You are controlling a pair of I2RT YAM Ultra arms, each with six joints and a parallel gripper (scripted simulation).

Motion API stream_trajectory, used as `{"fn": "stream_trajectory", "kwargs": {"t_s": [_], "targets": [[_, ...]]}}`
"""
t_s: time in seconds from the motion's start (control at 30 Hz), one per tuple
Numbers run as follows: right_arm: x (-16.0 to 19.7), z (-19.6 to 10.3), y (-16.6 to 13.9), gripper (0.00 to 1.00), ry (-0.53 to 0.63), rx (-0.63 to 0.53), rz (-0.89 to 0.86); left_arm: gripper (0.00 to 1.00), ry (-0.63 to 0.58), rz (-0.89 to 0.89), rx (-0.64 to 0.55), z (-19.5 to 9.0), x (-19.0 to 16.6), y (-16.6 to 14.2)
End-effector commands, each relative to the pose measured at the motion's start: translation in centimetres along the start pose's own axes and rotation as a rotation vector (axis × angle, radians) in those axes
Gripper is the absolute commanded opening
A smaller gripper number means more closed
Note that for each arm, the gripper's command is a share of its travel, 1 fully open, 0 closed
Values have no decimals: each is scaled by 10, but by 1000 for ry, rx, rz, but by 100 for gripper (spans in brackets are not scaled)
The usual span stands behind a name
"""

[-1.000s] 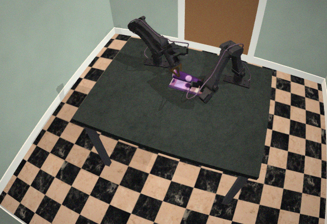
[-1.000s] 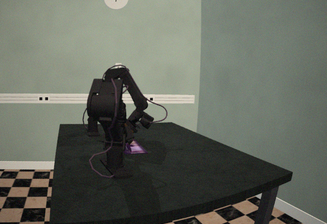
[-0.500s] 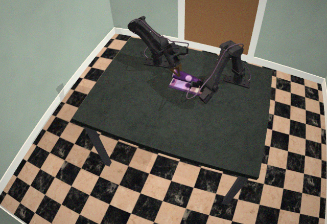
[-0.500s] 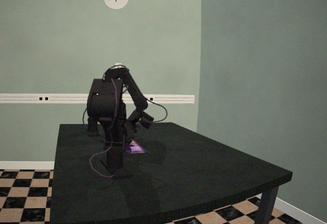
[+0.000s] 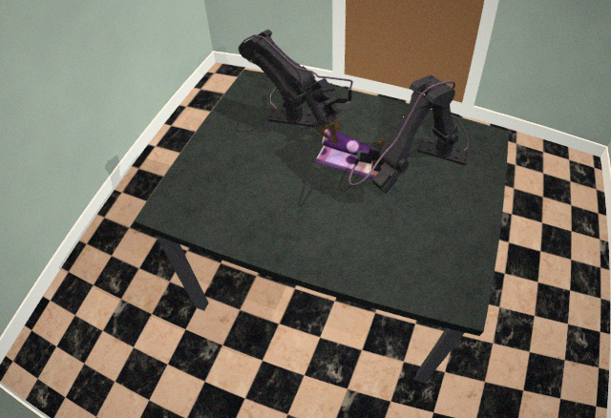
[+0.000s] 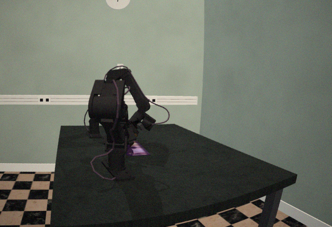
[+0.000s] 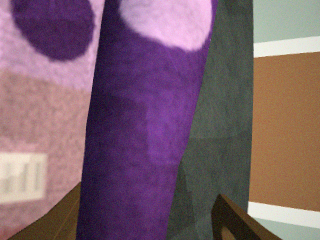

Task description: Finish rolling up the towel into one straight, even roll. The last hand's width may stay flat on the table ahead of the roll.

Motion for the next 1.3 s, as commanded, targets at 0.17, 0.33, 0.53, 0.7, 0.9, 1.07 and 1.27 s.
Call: {"fn": "stream_trajectory", "kwargs": {"t_s": [0.17,0.33,0.53,0.7,0.9,1.07,1.27], "targets": [[1,3,-3,27,-1,11,3,85,39,47,-14,-12,2,11],[0,3,-3,27,20,12,21,85,39,47,-14,-25,2,11],[-3,2,-2,27,93,15,81,85,39,47,-14,-58,0,10],[-6,2,-2,27,164,18,140,85,39,47,-14,-77,0,10],[-11,2,-1,27,270,22,228,86,48,54,-15,-81,-1,10],[-16,2,-1,27,387,26,325,88,144,126,-20,-76,-9,11],[-20,3,-2,27,508,31,425,90,311,252,-28,-66,-22,11]]}}
Point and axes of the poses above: on each arm, the point where the finger pads meet when closed, its own z axis out along the fingers, its own x axis across the jaws, y = z × x, the point moved 4 cm from there along -z, back along the fingers
